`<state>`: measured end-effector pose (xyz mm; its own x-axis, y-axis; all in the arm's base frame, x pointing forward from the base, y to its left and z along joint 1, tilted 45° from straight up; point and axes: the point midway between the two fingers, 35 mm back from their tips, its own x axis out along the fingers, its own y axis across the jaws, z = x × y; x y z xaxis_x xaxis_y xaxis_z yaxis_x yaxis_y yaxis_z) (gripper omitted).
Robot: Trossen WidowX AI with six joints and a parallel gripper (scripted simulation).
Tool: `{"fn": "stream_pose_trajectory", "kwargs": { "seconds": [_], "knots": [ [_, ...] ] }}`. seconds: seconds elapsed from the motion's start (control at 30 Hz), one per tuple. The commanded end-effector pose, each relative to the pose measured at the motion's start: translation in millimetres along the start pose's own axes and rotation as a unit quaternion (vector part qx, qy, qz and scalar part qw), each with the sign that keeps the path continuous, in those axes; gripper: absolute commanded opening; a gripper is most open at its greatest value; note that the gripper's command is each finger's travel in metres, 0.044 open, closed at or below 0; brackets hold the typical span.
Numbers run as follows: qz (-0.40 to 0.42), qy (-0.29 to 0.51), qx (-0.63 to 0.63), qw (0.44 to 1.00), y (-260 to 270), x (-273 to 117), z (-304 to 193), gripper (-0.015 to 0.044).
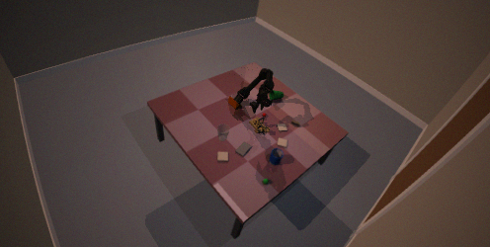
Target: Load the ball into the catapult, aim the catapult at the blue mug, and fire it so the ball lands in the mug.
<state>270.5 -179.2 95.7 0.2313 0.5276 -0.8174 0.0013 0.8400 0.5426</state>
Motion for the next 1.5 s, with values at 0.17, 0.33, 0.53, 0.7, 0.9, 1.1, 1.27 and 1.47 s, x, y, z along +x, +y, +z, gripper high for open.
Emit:
{"fn": "stream_pose_trajectory", "kwargs": {
  "seconds": [0.17, 0.33, 0.53, 0.7, 0.9, 1.1, 1.27, 1.47],
  "knots": [
    [0.092, 0.079, 0.074, 0.99, 32.1, 35.5, -8.6, 0.044],
    [0.094, 0.081, 0.076, 0.989, 32.7, 36.0, -8.8, 0.044],
    [0.094, 0.081, 0.076, 0.989, 39.0, 64.8, -12.4, 0.044],
    [0.094, 0.08, 0.075, 0.989, 43.5, 81.2, -15.9, 0.044],
    [0.094, 0.08, 0.076, 0.989, 44.5, 86.4, -16.3, 0.044],
    [0.094, 0.08, 0.076, 0.989, 46.4, 96.0, -17.2, 0.044],
    [0.094, 0.08, 0.075, 0.989, 48.2, 104.0, -18.3, 0.044],
    [0.094, 0.08, 0.075, 0.989, 50.5, 113.3, -19.8, 0.044]
  ]
}}
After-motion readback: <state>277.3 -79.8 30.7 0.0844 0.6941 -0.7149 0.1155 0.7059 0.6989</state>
